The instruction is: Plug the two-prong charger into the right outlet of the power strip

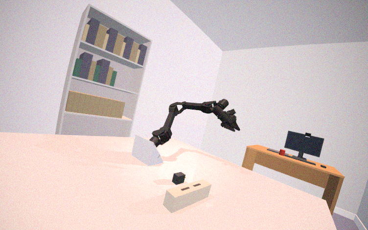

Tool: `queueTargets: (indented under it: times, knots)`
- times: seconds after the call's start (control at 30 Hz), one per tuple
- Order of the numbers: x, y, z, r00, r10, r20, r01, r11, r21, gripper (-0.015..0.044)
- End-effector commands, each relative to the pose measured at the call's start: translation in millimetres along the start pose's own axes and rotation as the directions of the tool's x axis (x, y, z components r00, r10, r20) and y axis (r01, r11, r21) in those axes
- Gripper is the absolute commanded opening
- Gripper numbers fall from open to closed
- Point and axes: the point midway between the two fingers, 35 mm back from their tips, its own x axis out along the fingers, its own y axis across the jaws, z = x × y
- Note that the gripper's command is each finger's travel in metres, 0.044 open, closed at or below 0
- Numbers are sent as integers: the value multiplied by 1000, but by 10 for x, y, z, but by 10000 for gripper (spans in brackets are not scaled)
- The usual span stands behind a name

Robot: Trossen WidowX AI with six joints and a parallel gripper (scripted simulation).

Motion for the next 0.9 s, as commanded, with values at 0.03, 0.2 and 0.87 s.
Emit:
queueTargets:
  times: [0.03, 0.2, 0.87]
  knots:
    - [105, -325, -165, 996, -65, -63, 62, 996, -58, 440]
    - [172, -591, -315, 986, -111, -120, 97, 988, -117, 440]
    - [209, -1500, -1000, 907, -237, -348, 109, 930, -350, 440]
